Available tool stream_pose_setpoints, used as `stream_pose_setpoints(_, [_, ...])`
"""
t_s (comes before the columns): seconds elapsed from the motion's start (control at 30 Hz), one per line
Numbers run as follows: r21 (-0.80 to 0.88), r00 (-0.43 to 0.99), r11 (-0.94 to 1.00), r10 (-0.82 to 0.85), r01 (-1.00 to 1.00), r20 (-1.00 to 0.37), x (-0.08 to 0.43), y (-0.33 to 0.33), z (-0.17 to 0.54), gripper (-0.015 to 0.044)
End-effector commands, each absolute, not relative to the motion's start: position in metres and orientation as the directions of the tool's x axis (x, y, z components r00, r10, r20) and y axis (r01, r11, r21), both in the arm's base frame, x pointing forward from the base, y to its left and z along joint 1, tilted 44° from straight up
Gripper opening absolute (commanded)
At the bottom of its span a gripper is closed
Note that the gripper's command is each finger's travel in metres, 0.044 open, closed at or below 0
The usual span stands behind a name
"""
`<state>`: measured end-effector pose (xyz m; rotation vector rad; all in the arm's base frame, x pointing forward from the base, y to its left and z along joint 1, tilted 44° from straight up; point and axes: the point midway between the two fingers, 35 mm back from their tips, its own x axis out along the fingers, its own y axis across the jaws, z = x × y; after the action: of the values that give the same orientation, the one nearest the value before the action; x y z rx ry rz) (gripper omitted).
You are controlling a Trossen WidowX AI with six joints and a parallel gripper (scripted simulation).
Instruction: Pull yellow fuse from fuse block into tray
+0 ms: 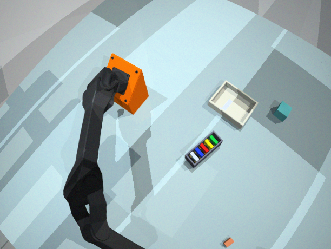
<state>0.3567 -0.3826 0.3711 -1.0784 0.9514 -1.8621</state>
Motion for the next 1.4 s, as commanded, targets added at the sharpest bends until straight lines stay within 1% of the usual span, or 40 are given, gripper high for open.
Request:
stream_pose_setpoints(0.0, [-0.871,-0.339,-0.423,-0.881,0.249,0.331,0.359,-0.382,0.370,0.0374])
stream_pose_setpoints(0.07, [-0.876,-0.278,-0.399,-0.904,0.273,0.325,0.378,-0.376,0.363,0.0321])
stream_pose_setpoints(0.2, [-0.894,-0.087,-0.291,-0.957,0.340,0.278,0.433,-0.353,0.332,0.0216])
stream_pose_setpoints(0.37, [-0.916,0.140,-0.091,-0.978,0.391,0.157,0.489,-0.310,0.280,0.0085])
stream_pose_setpoints(0.4, [-0.918,0.181,-0.045,-0.975,0.394,0.126,0.498,-0.300,0.268,0.0069])
stream_pose_setpoints(0.53, [-0.911,0.318,0.147,-0.948,0.385,-0.018,0.522,-0.257,0.217,0.0069])
stream_pose_setpoints(0.73, [-0.860,0.419,0.380,-0.880,0.340,-0.223,0.530,-0.196,0.151,0.0069])
stream_pose_setpoints(0.9, [-0.784,0.433,0.547,-0.808,0.295,-0.400,0.516,-0.144,0.096,0.0069])
stream_pose_setpoints(1.03, [-0.716,0.390,0.647,-0.750,0.262,-0.535,0.488,-0.104,0.055,0.0069])
stream_pose_setpoints(1.2, [-0.651,0.266,0.720,-0.694,0.241,-0.669,0.434,-0.061,0.015,0.0069])
stream_pose_setpoints(1.37, [-0.637,0.095,0.724,-0.677,0.265,-0.730,0.366,-0.029,-0.007,0.0069])
